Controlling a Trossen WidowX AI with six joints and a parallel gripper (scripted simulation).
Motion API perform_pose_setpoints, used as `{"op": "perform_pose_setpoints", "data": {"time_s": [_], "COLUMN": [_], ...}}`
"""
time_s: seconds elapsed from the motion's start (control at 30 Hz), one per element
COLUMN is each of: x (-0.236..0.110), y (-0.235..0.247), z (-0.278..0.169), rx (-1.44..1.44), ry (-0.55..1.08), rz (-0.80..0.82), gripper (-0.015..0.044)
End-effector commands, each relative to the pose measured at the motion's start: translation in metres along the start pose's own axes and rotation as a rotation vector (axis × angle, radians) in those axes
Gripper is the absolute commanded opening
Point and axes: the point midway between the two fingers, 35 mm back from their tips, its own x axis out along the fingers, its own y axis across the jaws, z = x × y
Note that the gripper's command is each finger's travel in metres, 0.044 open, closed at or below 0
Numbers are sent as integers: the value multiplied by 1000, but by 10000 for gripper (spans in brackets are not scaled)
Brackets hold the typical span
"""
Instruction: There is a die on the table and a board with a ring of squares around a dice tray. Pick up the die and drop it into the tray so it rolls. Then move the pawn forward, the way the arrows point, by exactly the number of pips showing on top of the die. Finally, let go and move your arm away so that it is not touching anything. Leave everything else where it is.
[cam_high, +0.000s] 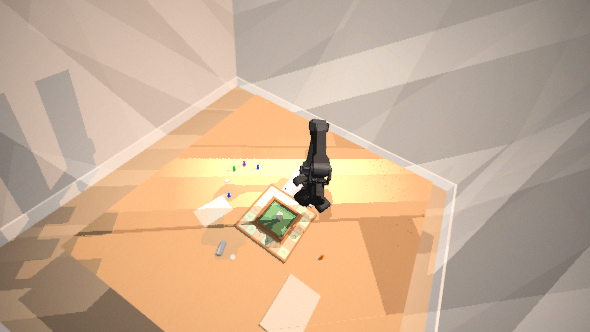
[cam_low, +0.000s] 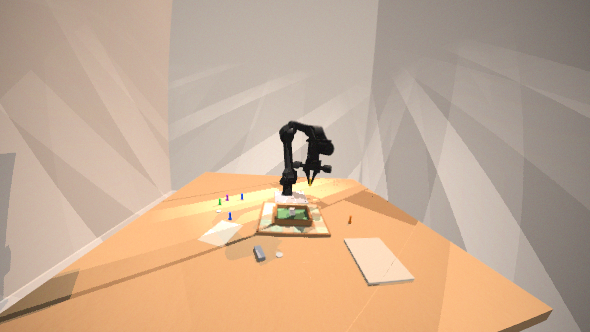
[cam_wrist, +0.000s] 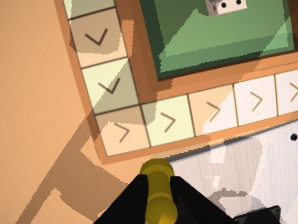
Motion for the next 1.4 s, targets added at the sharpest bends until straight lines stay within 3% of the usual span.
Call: {"op": "perform_pose_setpoints", "data": {"time_s": [0.0, 1.37], "x": [5, 56], "y": [-9, -146], "z": [12, 86], "rx": [-2, 23], "ry": [-4, -2], "rz": [-5, -14], "gripper": [0, 0]}}
